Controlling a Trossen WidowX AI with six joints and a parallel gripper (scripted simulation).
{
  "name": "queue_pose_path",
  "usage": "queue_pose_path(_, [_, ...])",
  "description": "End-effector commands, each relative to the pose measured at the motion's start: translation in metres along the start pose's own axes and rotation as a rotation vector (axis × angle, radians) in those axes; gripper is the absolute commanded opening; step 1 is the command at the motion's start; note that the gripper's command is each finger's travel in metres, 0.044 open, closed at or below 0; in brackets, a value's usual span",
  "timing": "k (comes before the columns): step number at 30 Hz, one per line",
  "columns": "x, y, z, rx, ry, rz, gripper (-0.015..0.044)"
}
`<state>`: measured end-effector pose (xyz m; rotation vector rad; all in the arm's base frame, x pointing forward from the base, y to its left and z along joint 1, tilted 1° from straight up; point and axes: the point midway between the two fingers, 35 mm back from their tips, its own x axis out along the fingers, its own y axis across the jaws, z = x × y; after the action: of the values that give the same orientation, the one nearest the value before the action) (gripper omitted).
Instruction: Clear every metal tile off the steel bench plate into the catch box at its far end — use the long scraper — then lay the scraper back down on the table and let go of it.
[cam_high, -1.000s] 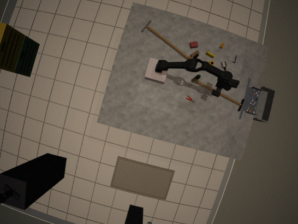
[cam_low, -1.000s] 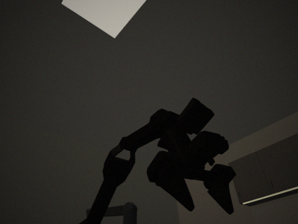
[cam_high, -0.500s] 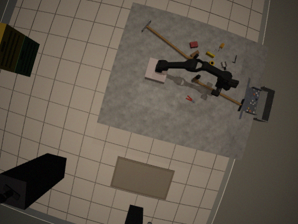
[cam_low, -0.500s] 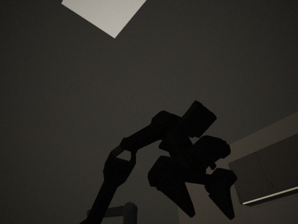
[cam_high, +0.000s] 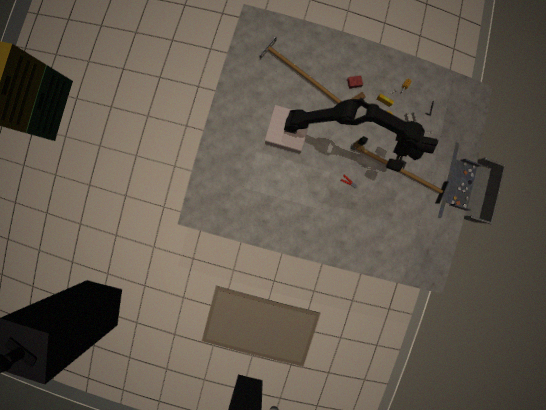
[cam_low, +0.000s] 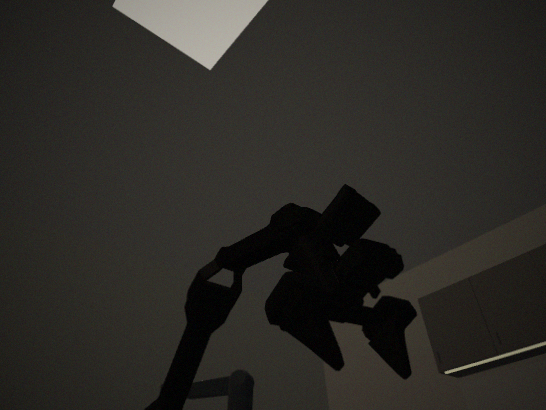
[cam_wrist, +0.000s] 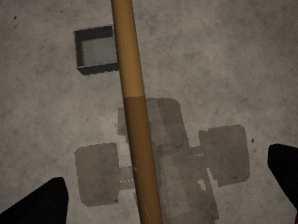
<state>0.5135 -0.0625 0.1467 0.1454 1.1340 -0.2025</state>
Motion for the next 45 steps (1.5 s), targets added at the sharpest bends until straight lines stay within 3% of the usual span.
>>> queue_pose_path(1, [-0.004, 0.0, -0.006, -0.017, -0.001, -0.01, 0.044])
queue_pose_path(45, [-0.078, 0.013, -0.076, -0.017, -0.129, -0.013, 0.044])
